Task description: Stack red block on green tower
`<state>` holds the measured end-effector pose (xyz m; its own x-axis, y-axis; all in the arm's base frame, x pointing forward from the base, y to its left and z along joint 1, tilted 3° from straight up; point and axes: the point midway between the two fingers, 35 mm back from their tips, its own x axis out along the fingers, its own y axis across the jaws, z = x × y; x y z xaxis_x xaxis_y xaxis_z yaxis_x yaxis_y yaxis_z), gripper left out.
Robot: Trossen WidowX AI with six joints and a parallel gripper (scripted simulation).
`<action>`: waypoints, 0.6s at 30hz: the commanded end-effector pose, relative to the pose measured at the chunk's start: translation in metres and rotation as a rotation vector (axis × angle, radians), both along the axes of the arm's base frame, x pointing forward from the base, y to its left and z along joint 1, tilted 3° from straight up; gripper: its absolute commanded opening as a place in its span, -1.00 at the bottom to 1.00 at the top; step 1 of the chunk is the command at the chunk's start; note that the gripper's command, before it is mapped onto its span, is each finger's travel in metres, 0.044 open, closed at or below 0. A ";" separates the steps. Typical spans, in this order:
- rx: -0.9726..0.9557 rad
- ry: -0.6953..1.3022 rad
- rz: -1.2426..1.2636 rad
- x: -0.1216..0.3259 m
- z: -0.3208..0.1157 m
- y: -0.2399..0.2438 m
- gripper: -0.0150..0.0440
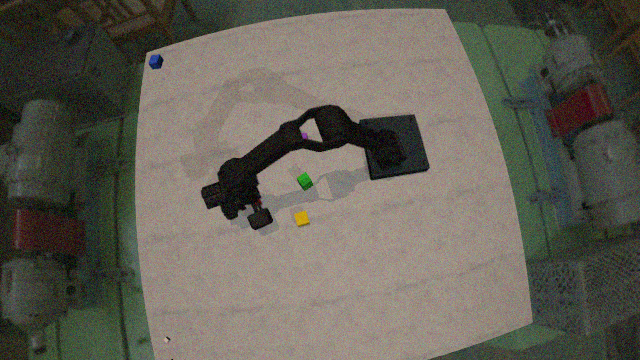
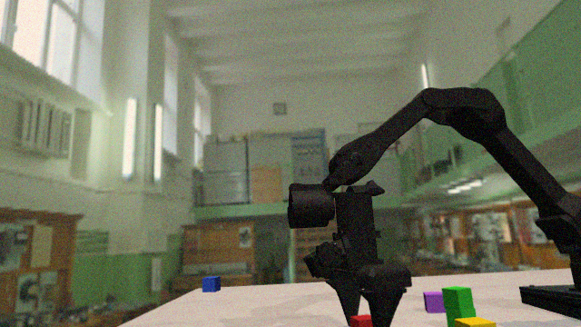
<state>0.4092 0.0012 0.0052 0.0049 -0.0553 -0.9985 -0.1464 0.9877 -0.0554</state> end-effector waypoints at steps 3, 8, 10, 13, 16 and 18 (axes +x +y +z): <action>0.006 -0.001 0.003 0.000 0.000 0.001 1.00; 0.006 -0.001 0.003 0.000 0.000 0.001 0.56; 0.006 -0.001 0.003 0.000 0.000 0.001 0.38; 0.006 -0.001 0.003 0.000 0.000 0.001 0.11; 0.006 -0.001 0.003 0.000 0.000 0.001 -0.09; 0.006 -0.001 0.003 0.000 0.000 0.001 -0.14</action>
